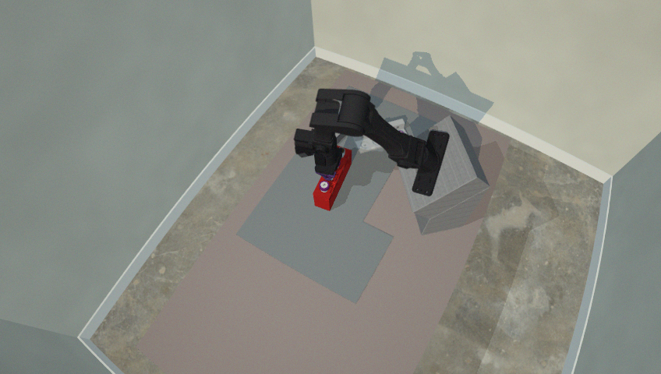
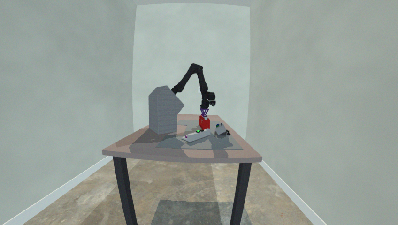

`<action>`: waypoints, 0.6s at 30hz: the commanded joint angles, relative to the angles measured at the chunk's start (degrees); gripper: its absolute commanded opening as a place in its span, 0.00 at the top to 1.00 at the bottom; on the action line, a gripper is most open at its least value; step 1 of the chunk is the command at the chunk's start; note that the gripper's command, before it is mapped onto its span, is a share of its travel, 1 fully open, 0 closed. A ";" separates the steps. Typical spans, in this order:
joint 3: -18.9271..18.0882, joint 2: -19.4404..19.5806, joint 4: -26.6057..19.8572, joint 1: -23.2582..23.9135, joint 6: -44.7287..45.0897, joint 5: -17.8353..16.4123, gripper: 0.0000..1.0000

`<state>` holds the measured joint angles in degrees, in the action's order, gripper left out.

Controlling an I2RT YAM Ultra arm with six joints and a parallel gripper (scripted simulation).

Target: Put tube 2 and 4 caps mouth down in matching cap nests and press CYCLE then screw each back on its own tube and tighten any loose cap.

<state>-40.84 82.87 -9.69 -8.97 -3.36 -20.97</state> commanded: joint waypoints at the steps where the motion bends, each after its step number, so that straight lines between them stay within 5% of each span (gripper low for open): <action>1: -0.04 -0.62 0.00 0.18 11.05 -0.05 0.51; 18: 0.16 -0.70 0.11 0.19 45.43 -0.06 0.51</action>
<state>-40.71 82.87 -9.65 -8.97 32.80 -20.95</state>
